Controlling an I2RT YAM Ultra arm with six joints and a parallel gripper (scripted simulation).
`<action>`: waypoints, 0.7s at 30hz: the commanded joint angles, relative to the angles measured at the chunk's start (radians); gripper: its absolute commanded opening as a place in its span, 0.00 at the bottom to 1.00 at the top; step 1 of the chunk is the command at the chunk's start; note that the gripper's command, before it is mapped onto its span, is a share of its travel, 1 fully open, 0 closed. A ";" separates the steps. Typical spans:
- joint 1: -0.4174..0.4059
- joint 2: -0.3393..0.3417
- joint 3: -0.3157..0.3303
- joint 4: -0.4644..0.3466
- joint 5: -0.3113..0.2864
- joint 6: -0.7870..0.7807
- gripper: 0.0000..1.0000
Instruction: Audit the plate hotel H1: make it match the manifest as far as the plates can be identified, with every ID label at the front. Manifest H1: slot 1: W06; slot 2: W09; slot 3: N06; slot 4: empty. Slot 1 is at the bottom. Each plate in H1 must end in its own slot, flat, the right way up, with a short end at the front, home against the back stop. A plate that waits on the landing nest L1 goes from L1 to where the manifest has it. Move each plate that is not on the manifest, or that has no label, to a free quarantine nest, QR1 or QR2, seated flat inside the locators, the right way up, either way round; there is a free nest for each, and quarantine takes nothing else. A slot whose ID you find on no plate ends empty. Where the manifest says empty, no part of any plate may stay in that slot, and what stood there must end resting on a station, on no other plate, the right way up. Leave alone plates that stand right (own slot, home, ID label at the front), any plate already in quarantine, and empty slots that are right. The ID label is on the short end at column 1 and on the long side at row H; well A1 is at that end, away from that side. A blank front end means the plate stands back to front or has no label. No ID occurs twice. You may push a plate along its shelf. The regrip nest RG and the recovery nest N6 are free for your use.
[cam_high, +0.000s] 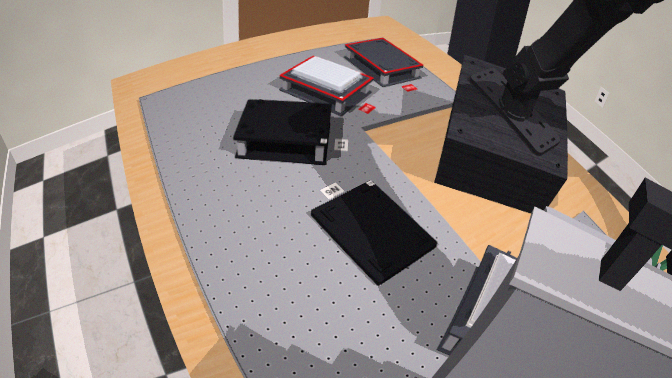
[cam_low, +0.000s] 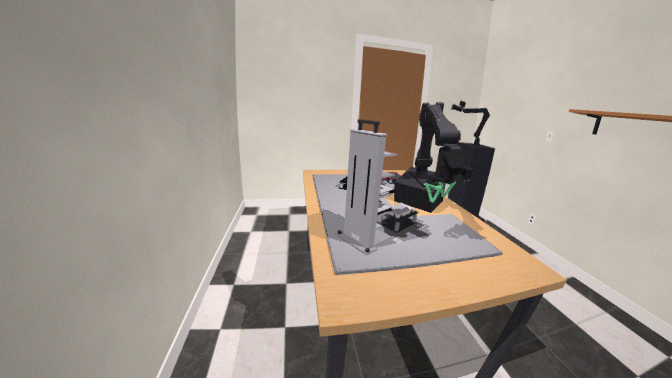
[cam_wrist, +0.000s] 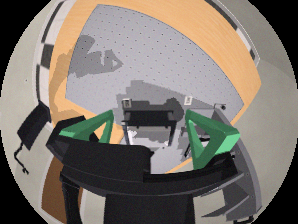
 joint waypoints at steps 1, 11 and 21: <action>0.010 -0.039 0.057 -0.061 -0.001 0.009 1.00; 0.019 -0.043 0.130 -0.142 0.003 0.017 1.00; 0.028 -0.039 0.228 -0.241 0.005 0.026 1.00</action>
